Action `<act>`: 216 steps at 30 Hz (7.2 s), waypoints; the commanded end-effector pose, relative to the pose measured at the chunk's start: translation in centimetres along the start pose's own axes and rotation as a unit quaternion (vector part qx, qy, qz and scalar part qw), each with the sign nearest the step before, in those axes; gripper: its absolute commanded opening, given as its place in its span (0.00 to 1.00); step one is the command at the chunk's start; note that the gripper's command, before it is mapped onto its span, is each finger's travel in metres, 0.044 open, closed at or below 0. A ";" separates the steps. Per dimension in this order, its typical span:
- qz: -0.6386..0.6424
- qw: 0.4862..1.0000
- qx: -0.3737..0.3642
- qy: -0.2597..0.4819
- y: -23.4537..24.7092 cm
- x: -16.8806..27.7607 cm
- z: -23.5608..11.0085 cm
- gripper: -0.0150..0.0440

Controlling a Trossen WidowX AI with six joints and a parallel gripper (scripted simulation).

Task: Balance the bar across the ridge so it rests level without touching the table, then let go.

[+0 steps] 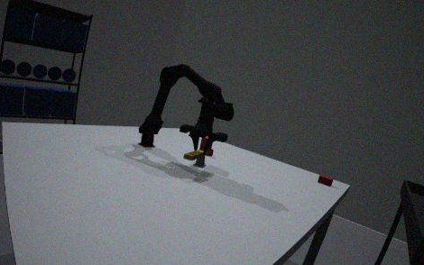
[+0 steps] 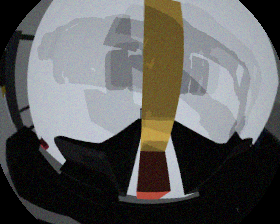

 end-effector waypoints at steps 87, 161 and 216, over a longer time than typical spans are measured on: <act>-0.001 1.000 -0.001 0.001 0.0 0.0 0.8 0.25; 0.001 1.000 -0.003 -0.001 0.0 0.0 0.7 0.25; 0.001 1.000 -0.003 -0.001 0.0 0.0 0.7 0.55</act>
Point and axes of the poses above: the point midway between the two fingers, 35 mm back from their tips, its own z axis out along the fingers, its own y axis across the jaws, x = y × z, the point moved 3 cm from there along -z, back along the fingers
